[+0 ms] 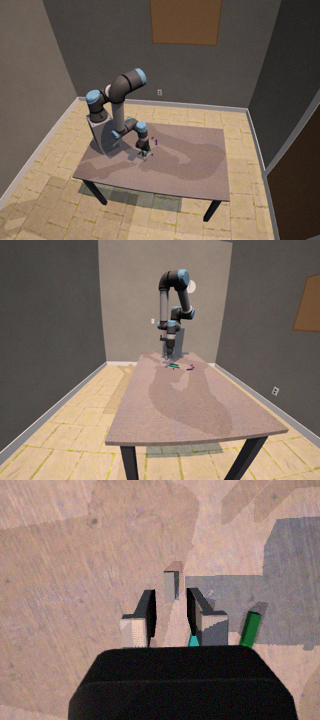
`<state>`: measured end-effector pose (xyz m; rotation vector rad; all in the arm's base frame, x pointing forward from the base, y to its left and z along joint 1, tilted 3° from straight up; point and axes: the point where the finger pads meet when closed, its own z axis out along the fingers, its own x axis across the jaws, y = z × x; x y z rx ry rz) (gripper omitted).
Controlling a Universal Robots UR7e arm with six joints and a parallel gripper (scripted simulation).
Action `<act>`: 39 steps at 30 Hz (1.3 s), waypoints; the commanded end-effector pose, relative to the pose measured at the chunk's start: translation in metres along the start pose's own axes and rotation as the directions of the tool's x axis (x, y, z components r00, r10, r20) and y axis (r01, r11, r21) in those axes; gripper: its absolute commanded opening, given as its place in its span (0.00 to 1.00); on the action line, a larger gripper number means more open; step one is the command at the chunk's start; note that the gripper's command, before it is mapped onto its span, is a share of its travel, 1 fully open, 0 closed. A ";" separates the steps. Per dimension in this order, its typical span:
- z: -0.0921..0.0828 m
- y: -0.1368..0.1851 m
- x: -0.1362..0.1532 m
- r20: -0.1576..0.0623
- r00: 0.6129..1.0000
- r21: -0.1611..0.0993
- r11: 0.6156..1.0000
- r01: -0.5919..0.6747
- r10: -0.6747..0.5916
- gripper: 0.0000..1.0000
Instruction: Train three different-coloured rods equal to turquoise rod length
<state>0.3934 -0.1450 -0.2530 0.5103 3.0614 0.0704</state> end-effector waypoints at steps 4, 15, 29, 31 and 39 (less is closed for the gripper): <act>0.000 0.000 0.000 0.001 1.000 0.000 1.000 0.000 0.000 0.54; 0.001 0.000 0.000 0.001 1.000 0.000 1.000 0.000 0.000 0.54; 0.014 0.000 -0.001 0.001 1.000 0.000 1.000 0.000 0.000 0.54; 0.017 0.000 -0.001 0.001 1.000 0.000 1.000 0.000 0.000 0.54; 0.027 0.000 -0.001 0.001 1.000 0.000 1.000 0.000 0.000 0.54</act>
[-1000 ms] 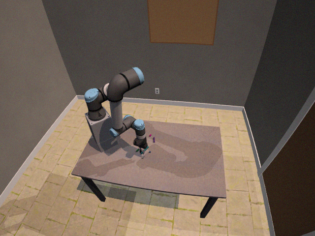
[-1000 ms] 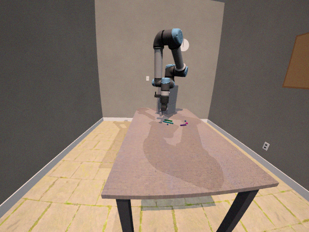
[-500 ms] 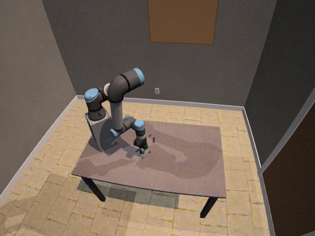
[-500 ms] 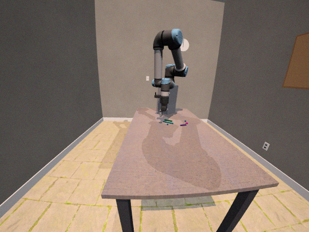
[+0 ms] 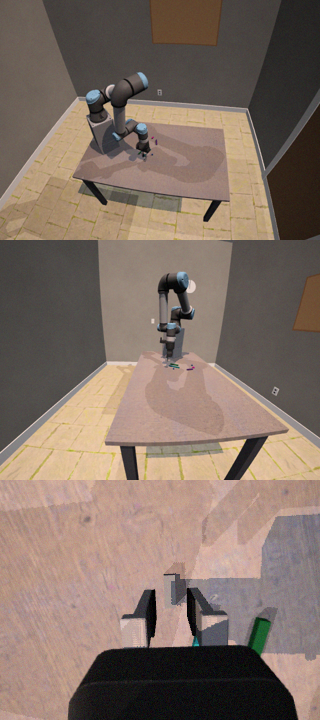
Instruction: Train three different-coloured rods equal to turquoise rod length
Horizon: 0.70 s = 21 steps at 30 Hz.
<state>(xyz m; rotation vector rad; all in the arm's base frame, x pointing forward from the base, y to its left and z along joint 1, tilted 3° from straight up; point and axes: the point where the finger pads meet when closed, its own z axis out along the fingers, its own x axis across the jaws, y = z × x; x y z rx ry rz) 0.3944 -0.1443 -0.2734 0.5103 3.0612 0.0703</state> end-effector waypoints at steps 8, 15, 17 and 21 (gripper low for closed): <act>0.019 0.000 0.000 0.001 1.000 0.000 1.000 0.000 0.000 0.54; 0.025 0.000 0.000 0.001 1.000 0.000 1.000 0.000 0.000 0.54; 0.027 0.000 0.000 0.001 1.000 0.000 1.000 0.000 0.000 0.54; 0.029 0.000 0.000 0.001 1.000 0.000 1.000 0.000 0.000 0.54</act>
